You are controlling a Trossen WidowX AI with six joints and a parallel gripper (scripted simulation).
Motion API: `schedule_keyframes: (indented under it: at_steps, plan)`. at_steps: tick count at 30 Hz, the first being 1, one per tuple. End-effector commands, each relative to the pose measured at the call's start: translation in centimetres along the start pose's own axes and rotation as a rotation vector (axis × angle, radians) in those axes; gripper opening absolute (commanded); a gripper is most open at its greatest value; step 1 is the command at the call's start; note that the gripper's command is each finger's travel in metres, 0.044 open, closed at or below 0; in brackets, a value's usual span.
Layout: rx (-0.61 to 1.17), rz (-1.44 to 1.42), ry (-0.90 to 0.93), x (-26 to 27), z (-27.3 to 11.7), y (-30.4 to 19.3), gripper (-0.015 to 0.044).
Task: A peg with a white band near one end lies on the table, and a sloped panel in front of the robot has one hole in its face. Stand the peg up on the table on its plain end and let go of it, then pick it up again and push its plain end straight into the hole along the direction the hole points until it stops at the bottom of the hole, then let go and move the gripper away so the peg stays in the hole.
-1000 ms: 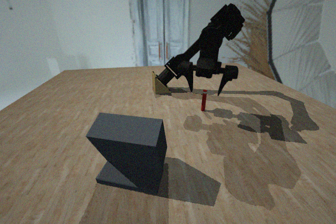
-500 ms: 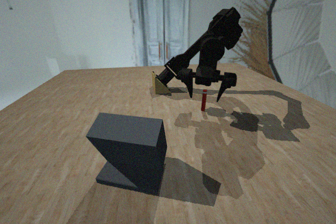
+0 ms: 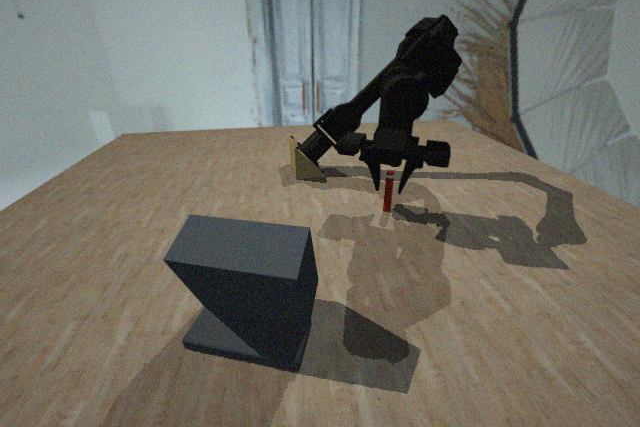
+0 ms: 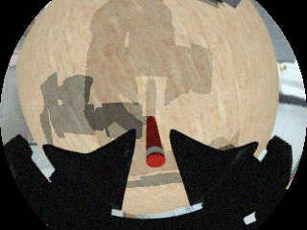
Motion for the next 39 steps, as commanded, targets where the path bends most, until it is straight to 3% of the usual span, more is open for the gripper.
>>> schedule_keyframes:
  at_steps: [1, 3, 10, 33, 39]
  plan:
    - [0.001, -0.003, 0.000, 0.0, 0.0, 0.0, 0.0099]
    - [0.001, -0.003, 0.000, 0.0, 0.0, 0.0, 0.0046]
    - [0.001, -0.003, 0.000, 0.0, -0.1, 0.0, 0.0000]
    - [-0.036, -0.027, -0.005, 0.1, -7.7, 0.1, 0.0000]
    - [-0.053, -0.017, -0.009, -0.2, -7.5, 0.5, 0.0000]
Point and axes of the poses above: the point midway between the two fingers, 35 mm back from their tips, its own z axis out along the fingers, its own x axis across the jaws, y = z × x, the point moved 4 cm from there along -z, back along the fingers, and after that the axes turned 10 degrees about -z, right-handed, at the moved point
